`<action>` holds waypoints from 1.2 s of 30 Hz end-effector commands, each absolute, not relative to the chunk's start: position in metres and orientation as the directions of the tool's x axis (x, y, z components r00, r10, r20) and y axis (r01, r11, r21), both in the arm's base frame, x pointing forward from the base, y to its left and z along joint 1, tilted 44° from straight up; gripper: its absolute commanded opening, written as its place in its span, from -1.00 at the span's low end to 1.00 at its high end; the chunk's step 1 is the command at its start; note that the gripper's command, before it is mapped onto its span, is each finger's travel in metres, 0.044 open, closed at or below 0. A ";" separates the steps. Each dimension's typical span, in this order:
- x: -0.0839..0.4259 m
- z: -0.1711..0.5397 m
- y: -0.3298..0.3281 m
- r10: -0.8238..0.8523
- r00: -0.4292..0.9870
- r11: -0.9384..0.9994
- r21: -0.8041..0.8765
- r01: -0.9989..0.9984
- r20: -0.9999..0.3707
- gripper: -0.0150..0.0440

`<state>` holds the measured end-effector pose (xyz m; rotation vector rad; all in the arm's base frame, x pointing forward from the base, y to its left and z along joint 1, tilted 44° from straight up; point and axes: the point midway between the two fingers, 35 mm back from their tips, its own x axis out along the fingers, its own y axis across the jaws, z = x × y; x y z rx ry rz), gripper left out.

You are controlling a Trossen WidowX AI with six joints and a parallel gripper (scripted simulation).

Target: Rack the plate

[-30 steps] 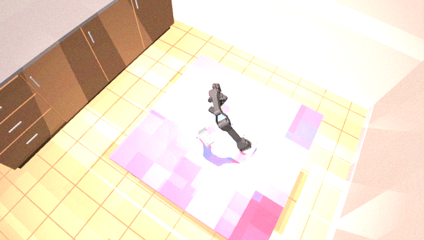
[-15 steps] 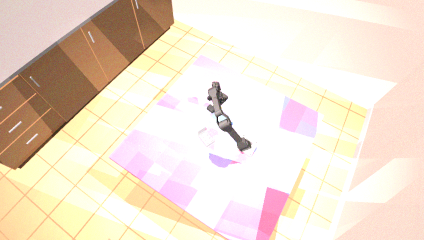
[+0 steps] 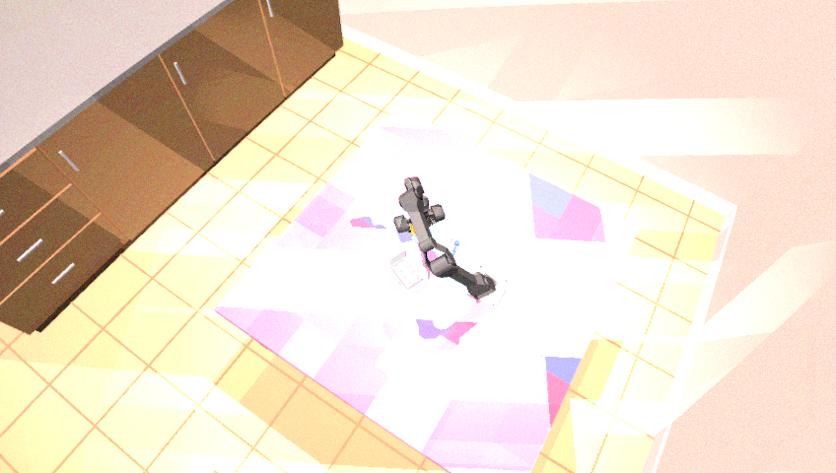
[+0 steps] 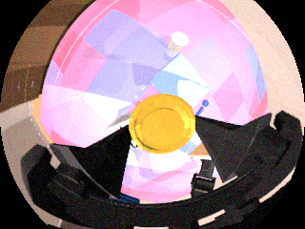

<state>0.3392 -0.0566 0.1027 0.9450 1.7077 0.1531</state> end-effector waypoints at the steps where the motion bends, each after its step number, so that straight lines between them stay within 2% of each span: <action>1: 0.330 0.115 -0.042 0.657 -0.061 0.620 0.493 0.611 -0.751 -0.49; 19: 0.276 0.169 0.016 0.656 -0.043 0.245 0.159 0.956 -0.753 -0.49; 36: 0.214 0.196 0.059 0.665 -0.030 -0.177 -0.197 0.964 -0.746 -0.49</action>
